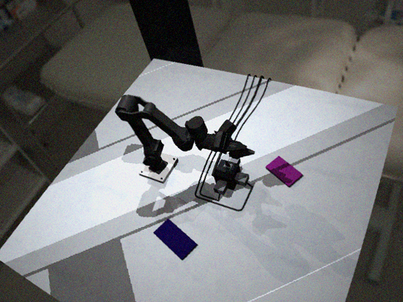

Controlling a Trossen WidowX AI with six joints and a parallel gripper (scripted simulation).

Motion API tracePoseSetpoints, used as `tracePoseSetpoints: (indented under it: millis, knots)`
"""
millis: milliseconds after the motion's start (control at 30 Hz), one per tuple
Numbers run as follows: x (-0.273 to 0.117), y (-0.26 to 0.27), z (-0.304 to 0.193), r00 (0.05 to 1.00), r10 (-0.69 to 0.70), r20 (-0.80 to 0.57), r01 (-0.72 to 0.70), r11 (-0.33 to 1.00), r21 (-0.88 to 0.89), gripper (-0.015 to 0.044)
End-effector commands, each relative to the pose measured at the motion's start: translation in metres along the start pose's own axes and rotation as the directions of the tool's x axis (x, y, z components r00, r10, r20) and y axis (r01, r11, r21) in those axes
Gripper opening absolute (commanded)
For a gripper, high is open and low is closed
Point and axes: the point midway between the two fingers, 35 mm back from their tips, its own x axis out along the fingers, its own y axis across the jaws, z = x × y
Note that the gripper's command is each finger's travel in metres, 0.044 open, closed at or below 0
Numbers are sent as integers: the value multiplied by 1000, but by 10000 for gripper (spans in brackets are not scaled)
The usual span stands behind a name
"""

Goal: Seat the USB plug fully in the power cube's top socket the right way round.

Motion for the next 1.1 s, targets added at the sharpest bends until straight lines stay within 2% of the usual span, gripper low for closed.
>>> tracePoseSetpoints:
  millis: [0, 100, 233, 333, 467, 767, 1067]
  knots:
    - [1, 1, 0, 1000, 10, -3, -10, 1000, -4, 426]
    - [18, 22, -1, 988, 149, -49, -152, 987, -50, 440]
    - [34, 50, -7, 918, 371, -139, -386, 916, -107, 440]
    - [34, 66, -11, 827, 523, -206, -552, 825, -123, 440]
    - [17, 81, -14, 654, 701, -283, -747, 658, -99, 440]
    - [-9, 76, -17, 373, 846, -380, -924, 375, -72, 440]
    - [-58, 58, -18, 52, 894, -445, -999, 53, -9, 440]
